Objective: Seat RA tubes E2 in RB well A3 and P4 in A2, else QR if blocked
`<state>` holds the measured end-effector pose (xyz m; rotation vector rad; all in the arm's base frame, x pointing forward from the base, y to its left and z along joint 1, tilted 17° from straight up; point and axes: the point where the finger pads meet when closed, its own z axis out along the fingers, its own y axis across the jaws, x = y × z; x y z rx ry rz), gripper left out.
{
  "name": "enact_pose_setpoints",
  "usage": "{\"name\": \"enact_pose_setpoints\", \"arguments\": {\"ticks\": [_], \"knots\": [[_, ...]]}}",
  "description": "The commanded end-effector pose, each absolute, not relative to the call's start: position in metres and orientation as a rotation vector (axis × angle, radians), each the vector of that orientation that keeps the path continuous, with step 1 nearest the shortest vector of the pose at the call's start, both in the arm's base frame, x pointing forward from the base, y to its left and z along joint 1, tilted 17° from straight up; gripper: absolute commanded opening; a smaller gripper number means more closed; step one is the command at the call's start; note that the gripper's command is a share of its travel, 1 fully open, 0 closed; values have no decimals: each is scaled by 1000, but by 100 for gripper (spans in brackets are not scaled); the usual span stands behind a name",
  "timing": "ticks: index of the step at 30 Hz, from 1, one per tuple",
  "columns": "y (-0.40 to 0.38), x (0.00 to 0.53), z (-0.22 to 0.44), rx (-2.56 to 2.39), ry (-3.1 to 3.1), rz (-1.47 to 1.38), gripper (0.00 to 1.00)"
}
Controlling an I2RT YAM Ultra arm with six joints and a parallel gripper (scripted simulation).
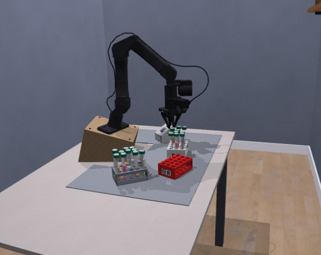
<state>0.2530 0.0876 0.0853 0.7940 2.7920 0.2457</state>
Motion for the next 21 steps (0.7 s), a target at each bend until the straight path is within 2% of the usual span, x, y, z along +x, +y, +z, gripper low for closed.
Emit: {"name": "enact_pose_setpoints", "arguments": {"ticks": [1,21], "knots": [[90,257,112,775,2755,268,30],[79,239,156,785,2753,269,30]]}}
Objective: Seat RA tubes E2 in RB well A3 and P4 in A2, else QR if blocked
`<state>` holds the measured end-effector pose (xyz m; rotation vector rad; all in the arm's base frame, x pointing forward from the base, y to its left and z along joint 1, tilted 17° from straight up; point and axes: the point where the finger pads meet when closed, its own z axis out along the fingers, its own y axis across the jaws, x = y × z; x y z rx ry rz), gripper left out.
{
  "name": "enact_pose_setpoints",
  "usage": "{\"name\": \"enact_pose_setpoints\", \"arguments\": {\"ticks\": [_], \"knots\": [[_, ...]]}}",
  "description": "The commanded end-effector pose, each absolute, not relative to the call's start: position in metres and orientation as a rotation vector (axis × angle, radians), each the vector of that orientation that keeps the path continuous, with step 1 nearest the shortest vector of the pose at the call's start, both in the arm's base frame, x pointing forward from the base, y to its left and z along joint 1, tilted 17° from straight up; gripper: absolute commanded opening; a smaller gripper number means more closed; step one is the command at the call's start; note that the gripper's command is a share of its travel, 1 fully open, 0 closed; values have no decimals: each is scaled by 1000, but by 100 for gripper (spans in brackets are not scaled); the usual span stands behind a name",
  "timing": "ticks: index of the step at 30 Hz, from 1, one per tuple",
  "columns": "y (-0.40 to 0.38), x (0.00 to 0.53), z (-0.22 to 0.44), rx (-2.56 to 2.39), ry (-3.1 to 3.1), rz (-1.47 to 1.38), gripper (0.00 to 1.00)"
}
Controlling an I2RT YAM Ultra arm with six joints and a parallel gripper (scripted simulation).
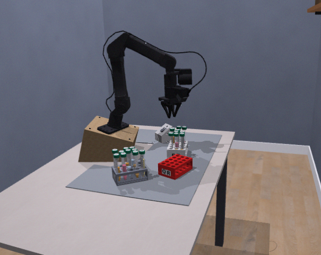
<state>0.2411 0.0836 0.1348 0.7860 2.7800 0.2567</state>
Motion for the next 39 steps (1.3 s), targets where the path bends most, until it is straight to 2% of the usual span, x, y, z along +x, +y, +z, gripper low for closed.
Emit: {"name": "enact_pose_setpoints", "arguments": {"ticks": [1,8,39], "knots": [[79,239,158,785,2753,270,30],[80,236,147,789,2779,255,30],[-101,257,136,2075,2147,403,30]]}}
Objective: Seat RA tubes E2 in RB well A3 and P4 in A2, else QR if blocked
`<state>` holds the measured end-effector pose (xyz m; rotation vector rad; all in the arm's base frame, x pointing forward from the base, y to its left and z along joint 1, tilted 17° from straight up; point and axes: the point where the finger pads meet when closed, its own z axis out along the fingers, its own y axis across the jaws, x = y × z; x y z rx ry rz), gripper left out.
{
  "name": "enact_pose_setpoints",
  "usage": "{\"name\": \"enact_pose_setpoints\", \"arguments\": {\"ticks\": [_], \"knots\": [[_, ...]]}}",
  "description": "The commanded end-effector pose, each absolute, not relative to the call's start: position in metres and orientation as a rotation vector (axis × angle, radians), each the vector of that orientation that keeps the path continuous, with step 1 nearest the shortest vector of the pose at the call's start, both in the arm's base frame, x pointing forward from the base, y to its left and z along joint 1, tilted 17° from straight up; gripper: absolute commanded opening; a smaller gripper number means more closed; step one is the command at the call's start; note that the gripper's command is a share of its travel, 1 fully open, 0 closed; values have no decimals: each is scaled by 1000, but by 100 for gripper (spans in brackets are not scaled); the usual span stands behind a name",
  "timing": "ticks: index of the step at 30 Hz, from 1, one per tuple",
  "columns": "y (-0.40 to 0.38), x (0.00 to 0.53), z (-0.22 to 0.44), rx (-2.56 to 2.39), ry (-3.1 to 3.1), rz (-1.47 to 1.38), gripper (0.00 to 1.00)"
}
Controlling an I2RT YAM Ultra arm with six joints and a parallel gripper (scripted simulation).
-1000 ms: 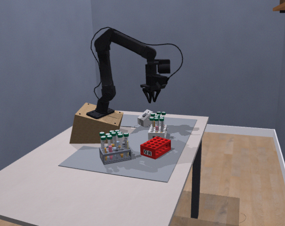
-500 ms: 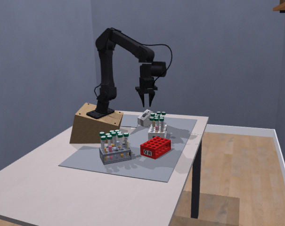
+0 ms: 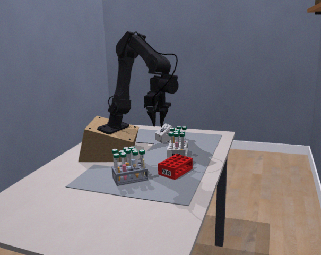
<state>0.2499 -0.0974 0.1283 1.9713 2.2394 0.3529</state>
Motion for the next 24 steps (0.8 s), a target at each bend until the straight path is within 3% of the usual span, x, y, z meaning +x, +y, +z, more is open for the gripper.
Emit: {"name": "enact_pose_setpoints", "arguments": {"ticks": [1,24], "knots": [[-101,257,136,2116,2116,406,30],[-202,246,124,2156,2076,411,30]]}}
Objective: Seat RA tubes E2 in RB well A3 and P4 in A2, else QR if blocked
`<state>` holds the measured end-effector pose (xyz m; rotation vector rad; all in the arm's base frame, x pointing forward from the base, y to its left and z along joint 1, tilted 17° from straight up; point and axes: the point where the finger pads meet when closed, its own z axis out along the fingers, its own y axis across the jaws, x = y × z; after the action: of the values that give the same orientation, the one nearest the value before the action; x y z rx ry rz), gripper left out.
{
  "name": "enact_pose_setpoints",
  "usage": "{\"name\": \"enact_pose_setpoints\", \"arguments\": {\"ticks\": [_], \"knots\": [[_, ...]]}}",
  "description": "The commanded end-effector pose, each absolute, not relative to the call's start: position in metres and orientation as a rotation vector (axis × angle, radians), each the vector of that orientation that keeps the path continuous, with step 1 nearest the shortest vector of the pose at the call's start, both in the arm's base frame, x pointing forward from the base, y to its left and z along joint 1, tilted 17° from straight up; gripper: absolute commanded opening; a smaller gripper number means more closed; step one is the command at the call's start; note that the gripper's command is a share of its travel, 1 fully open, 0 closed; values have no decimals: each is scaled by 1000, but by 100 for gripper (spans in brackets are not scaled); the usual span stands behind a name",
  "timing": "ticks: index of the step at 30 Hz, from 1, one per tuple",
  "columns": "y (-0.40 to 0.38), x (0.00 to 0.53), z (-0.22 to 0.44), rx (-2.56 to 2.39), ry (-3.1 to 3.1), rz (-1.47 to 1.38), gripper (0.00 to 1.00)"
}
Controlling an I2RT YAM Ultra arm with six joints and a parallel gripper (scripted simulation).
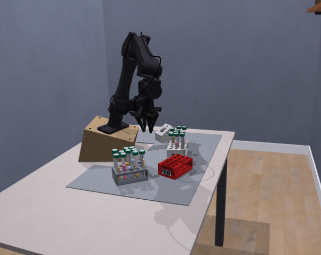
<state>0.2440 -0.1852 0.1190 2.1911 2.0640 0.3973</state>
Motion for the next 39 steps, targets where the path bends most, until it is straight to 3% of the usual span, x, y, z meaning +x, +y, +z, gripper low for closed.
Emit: {"name": "enact_pose_setpoints", "arguments": {"ticks": [1,8,21,39], "knots": [[-208,245,124,2156,2076,410,30],[-241,240,119,2155,2075,410,30],[-231,243,132,2131,2060,397,30],[-221,246,83,2170,2095,399,30]]}}
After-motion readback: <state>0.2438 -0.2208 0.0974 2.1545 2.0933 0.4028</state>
